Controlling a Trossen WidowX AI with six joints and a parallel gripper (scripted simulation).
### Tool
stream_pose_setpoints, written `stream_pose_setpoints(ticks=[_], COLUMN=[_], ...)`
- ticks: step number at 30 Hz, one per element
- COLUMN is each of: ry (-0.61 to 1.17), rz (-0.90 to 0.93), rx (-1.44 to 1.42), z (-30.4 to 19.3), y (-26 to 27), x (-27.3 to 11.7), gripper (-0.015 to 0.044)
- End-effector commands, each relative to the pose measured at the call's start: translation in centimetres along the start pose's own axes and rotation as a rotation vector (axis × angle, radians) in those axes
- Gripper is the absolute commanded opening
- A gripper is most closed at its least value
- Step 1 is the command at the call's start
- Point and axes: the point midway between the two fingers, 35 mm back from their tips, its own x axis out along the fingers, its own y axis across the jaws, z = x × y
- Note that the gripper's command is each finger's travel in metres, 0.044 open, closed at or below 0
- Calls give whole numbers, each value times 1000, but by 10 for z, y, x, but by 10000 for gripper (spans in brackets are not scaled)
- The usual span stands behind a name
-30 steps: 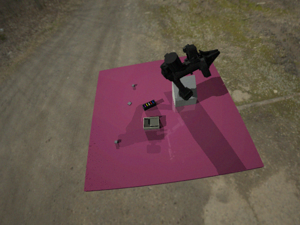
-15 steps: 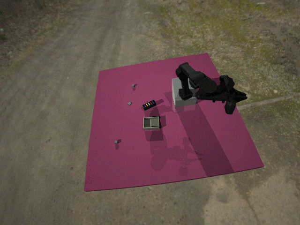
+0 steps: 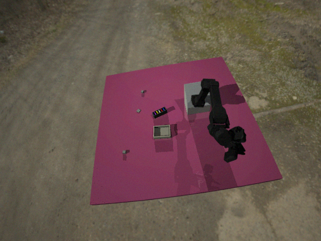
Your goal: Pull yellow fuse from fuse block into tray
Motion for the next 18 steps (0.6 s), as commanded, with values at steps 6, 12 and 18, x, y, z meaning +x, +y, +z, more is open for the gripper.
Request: stream_pose_setpoints(ticks=[6,12,18], ry=[318,515,677], rz=[-67,-96,-105], rx=[51,99,153], z=[-143,-233,-312], y=[-34,-38,-32], x=[-4,-42,-91], gripper=[74,74,74])
